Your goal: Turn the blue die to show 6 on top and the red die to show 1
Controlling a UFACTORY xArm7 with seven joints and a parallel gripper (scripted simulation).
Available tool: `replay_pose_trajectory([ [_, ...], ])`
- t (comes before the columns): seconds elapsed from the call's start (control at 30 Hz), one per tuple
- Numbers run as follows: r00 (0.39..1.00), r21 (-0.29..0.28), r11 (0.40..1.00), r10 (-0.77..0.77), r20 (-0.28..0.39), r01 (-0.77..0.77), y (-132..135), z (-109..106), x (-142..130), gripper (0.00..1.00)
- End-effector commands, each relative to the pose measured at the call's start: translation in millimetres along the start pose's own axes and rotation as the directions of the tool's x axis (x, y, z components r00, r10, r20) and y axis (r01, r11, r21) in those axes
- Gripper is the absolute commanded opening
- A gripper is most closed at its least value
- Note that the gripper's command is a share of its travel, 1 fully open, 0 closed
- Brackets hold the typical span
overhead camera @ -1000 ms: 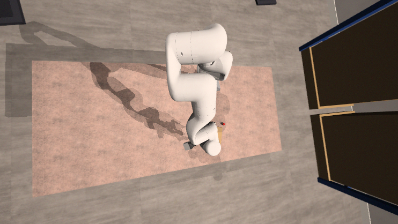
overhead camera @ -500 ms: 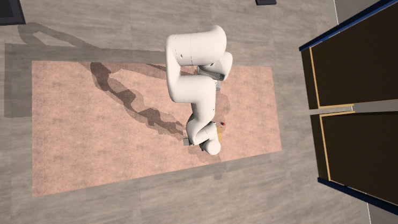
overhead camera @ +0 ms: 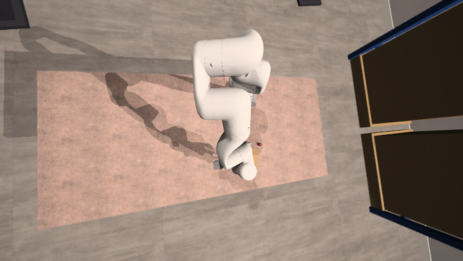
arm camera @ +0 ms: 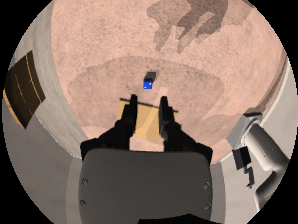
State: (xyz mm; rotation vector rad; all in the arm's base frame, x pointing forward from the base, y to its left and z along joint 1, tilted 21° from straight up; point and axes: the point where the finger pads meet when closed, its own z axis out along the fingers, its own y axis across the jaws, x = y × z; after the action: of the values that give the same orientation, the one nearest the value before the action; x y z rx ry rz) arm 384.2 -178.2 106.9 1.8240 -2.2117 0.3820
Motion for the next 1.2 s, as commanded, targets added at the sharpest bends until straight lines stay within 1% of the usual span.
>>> replay_pose_trajectory([
  [0.0,1.000,0.004,1.000,0.000,0.000,0.000,-1.5,-1.4,0.0,0.31],
  [0.73,1.000,0.004,1.000,0.003,-0.001,-0.003,-1.5,-0.6,0.0,0.31],
  [1.17,1.000,0.004,1.000,0.019,-0.002,-0.019,-1.6,6.7,-0.2,0.31],
])
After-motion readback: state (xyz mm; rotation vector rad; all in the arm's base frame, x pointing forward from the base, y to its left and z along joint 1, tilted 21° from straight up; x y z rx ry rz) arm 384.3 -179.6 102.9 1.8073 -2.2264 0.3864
